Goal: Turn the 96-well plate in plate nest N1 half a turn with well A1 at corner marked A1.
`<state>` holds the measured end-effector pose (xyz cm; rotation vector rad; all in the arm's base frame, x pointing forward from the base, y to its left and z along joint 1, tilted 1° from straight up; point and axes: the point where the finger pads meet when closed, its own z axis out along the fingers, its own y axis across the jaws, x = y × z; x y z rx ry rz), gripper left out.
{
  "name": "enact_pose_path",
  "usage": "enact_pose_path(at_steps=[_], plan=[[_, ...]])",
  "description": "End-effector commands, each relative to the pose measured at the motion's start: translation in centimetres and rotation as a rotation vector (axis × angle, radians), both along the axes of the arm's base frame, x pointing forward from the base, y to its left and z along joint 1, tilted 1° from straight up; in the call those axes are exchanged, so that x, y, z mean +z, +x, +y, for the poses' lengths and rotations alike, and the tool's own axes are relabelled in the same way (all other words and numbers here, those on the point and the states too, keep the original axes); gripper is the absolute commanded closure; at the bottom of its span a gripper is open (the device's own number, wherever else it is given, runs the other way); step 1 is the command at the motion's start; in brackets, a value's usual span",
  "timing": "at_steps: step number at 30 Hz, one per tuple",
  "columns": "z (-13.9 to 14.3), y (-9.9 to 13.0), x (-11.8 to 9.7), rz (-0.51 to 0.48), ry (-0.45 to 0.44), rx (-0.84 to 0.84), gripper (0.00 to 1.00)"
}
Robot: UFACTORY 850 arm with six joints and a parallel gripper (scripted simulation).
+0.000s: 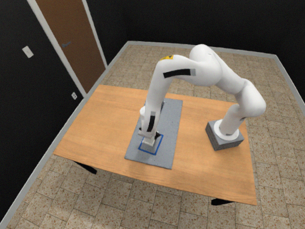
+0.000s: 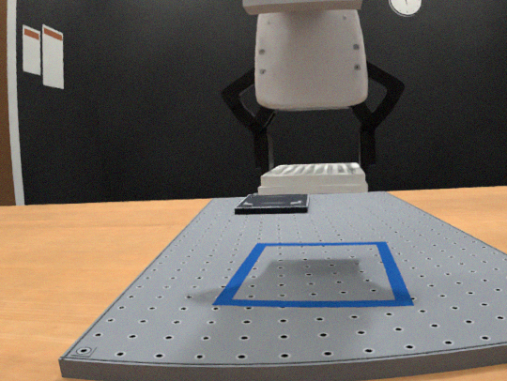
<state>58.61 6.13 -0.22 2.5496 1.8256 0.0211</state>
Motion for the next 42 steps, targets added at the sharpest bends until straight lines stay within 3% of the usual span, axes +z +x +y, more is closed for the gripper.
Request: enact_pose_path(at_steps=[1,42], plan=[[0.0,0.1,0.1,-0.002,0.0,0.0,1.0],[0.0,0.2,-5.4,-0.002,0.0,0.0,1.0]])
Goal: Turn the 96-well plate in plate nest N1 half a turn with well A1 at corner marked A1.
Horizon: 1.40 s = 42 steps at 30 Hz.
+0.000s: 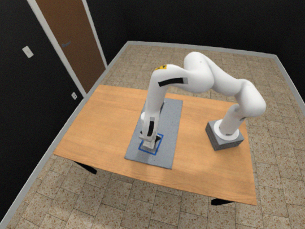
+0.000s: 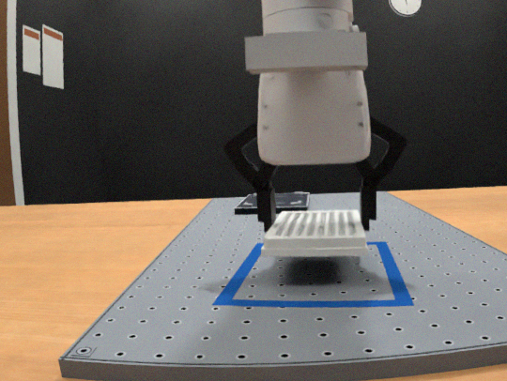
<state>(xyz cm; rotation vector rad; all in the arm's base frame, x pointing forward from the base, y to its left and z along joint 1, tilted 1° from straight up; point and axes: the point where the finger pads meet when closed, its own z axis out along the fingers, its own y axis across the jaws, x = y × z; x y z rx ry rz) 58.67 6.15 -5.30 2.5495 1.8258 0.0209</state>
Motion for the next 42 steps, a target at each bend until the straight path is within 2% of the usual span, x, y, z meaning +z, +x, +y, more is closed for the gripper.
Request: enact_pose_path(at_steps=[1,10,42], plan=[[0.0,0.1,-0.5,-0.002,0.0,0.0,1.0],[0.0,0.1,-1.6,-0.002,0.0,0.0,1.0],[0.0,0.1,-1.8,-0.002,0.0,0.0,1.0]])
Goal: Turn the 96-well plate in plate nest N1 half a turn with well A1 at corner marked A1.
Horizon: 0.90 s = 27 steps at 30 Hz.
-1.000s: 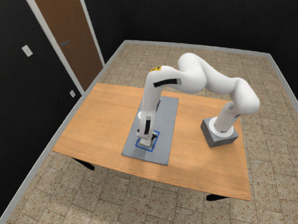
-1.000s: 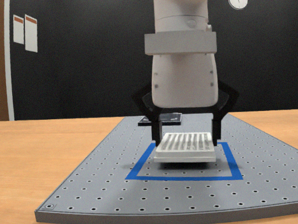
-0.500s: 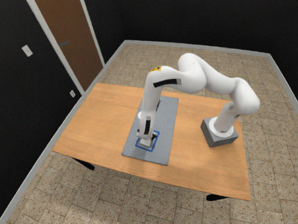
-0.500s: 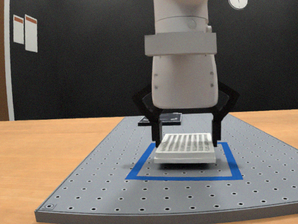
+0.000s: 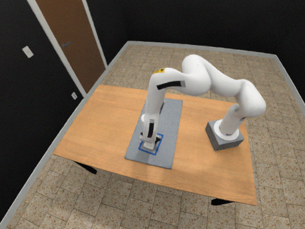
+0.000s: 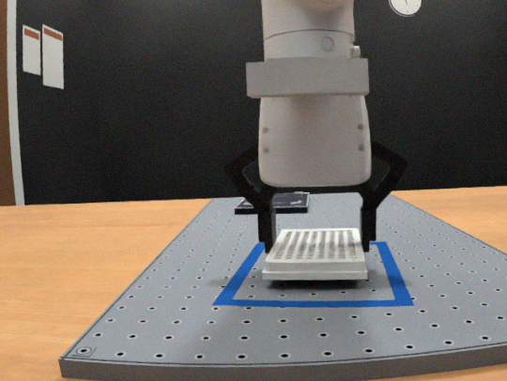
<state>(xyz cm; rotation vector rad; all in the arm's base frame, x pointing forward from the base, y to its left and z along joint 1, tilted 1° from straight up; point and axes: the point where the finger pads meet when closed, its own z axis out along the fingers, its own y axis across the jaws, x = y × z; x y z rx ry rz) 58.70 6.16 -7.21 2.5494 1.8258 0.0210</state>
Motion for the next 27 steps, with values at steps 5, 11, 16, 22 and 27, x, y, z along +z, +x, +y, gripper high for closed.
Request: enact_pose_path(at_steps=[5,11,16,22,27], plan=[[0.01,0.11,-0.01,-0.002,0.0,0.0,1.0],[0.01,0.11,-0.11,-0.002,0.0,0.0,1.0],[0.01,0.11,-0.17,-0.002,0.0,0.0,1.0],[0.01,0.11,-0.26,-0.002,0.0,0.0,1.0],[0.01,0.11,-0.34,-0.002,0.0,0.0,1.0]])
